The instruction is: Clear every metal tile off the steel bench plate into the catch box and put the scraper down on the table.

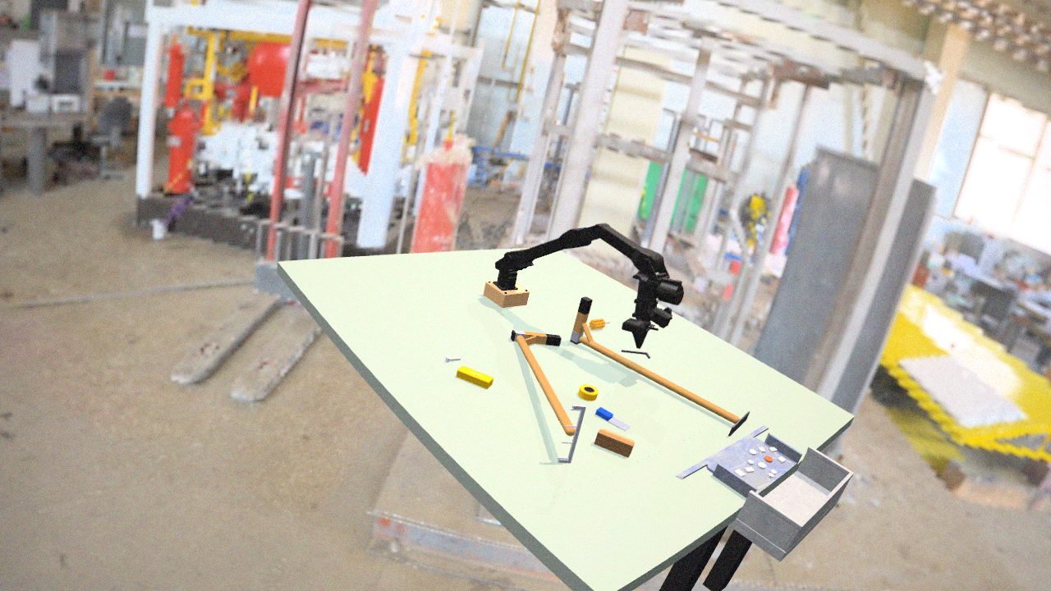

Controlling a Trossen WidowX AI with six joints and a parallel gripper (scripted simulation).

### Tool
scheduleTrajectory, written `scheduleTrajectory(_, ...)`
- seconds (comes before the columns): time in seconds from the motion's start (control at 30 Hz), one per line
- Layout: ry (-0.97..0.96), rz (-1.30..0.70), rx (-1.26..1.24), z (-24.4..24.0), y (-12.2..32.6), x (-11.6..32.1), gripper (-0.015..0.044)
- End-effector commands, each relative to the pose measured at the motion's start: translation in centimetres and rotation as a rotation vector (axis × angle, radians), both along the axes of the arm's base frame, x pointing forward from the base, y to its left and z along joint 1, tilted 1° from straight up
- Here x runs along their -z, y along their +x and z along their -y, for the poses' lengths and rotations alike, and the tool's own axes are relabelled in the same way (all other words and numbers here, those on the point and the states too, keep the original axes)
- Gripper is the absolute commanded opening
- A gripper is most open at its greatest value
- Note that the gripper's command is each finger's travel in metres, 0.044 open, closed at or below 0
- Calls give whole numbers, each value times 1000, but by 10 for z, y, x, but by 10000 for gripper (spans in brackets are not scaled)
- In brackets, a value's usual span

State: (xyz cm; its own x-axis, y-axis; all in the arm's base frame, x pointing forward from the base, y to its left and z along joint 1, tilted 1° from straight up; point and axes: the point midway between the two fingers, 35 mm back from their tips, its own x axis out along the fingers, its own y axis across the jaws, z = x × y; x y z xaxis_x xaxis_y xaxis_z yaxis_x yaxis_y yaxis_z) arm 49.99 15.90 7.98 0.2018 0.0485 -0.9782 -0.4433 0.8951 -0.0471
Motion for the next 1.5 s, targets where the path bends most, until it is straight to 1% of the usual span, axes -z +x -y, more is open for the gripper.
scheduleTrajectory(0.0,0,0,0,0,0,0,0)
scheduleTrajectory(0.4,0,0,0,0,0,0,0)
scheduleTrajectory(0.5,0,13,0,-1,-1,-6,79)
scheduleTrajectory(0.97,1,134,7,-5,-12,-58,440)
scheduleTrajectory(1.47,9,262,18,-6,-30,-110,440)
